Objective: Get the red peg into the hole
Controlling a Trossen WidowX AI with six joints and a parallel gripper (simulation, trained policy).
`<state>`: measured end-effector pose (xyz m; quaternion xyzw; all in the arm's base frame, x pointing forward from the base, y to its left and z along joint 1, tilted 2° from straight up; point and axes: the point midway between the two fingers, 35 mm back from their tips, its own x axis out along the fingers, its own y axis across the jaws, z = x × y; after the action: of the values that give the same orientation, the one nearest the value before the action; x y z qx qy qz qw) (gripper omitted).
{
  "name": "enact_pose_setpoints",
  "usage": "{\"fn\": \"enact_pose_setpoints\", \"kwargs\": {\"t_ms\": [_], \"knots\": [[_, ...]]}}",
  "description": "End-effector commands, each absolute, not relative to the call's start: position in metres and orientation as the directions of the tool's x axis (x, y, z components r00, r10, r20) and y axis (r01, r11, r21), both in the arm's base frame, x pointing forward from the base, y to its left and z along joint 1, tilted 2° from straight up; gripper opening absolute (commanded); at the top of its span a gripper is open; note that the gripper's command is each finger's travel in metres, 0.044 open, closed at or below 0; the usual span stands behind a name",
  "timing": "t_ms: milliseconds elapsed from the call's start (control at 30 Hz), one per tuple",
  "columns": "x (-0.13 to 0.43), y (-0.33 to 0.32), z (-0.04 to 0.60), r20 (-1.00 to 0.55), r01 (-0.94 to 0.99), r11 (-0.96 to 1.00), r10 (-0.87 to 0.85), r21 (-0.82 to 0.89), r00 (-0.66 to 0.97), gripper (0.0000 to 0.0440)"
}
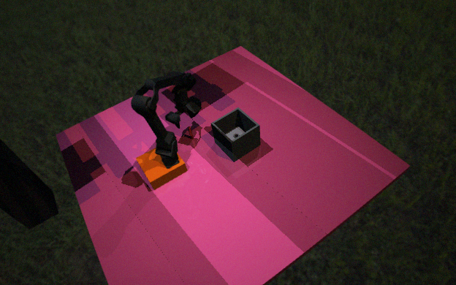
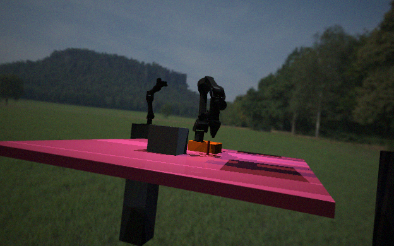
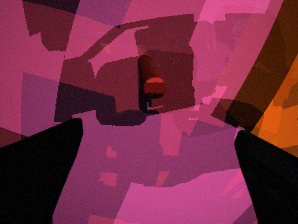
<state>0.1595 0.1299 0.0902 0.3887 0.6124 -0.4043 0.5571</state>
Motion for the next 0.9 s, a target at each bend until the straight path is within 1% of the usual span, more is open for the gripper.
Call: {"fn": "enact_pose_setpoints", "kwargs": {"t_ms": [0,267,400,467,533,867], "knots": [[0.158,0.126,0.075,-0.995,0.929,0.361,0.024,-0.081,-0.096,0.0440],[0.157,0.119,0.047,-0.995,0.940,0.330,0.016,-0.090,-0.101,0.0433],[0.158,0.117,0.036,-0.995,0.946,0.312,0.011,-0.088,-0.096,0.0417],[0.159,0.116,0.031,-0.996,0.948,0.305,0.009,-0.086,-0.094,0.0400],[0.160,0.116,0.027,-0.996,0.950,0.302,0.012,-0.083,-0.090,0.0363],[0.169,0.122,0.012,-0.996,0.944,0.323,0.036,-0.068,-0.084,0.0103]]}}
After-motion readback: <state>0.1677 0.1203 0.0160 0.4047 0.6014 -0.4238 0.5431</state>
